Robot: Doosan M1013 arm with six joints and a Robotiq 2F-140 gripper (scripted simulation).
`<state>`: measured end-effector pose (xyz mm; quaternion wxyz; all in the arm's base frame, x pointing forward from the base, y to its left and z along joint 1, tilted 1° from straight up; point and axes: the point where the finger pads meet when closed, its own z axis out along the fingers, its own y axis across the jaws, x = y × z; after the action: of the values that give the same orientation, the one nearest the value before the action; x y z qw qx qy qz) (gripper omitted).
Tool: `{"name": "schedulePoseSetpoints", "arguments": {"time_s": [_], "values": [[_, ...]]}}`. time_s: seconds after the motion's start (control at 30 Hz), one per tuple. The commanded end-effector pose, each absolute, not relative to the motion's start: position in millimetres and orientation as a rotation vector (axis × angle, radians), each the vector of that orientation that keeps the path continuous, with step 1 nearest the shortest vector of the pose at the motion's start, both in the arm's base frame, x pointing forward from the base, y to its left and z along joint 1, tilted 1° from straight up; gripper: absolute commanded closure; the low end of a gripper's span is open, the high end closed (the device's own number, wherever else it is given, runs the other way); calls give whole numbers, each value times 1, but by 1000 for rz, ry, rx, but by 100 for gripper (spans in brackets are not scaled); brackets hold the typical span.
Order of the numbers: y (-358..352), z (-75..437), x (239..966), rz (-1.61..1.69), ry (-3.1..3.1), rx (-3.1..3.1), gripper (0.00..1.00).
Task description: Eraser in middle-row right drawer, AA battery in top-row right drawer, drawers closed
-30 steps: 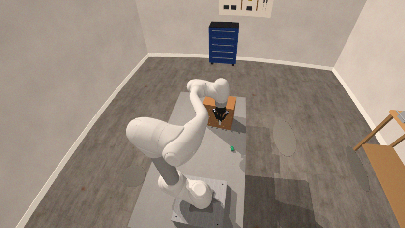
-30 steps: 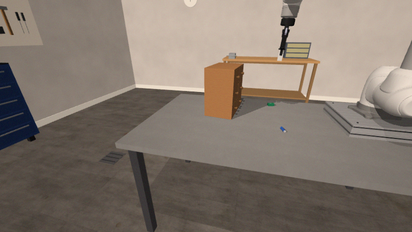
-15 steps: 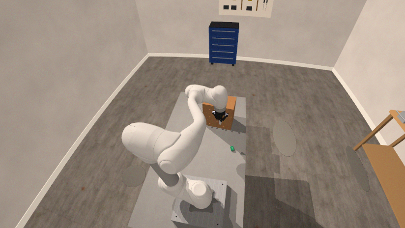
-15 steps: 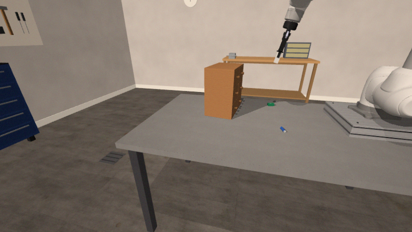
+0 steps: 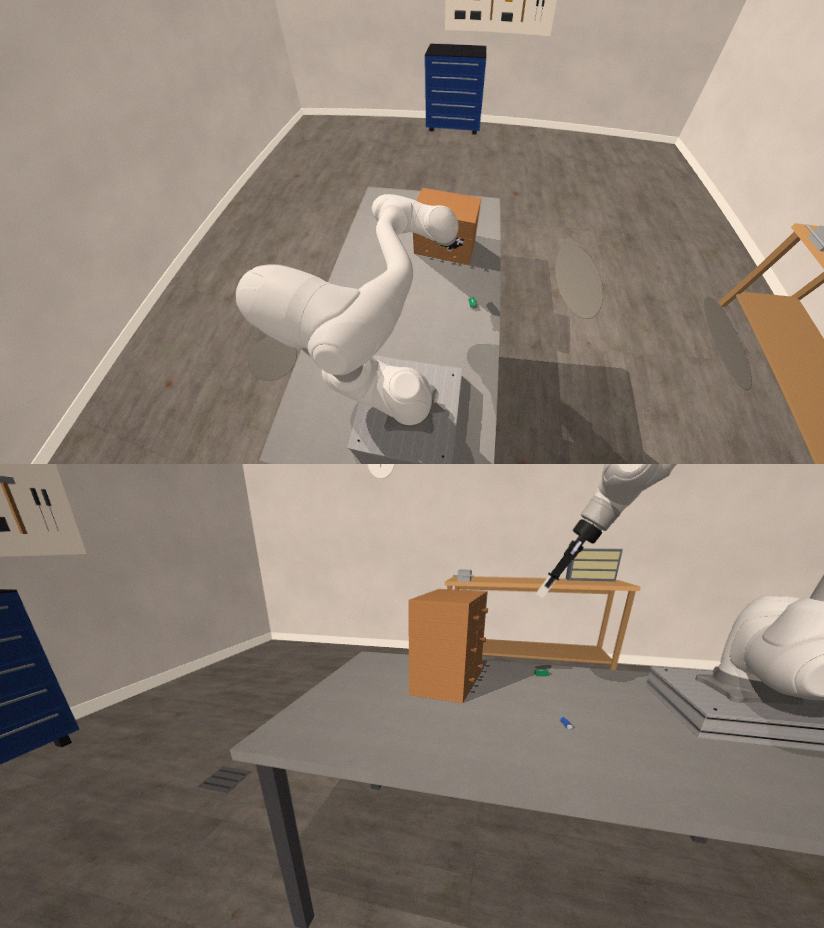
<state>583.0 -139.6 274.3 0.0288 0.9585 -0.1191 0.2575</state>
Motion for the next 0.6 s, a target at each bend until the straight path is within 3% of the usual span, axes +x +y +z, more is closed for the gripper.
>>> {"name": "schedulePoseSetpoints", "arguments": {"time_s": [0.0,0.23,0.57], "values": [[-142,262,595,998,-356,2883,100],[-145,249,609,1231,-343,2771,100],[-145,244,613,1305,-337,2734,100]]}}
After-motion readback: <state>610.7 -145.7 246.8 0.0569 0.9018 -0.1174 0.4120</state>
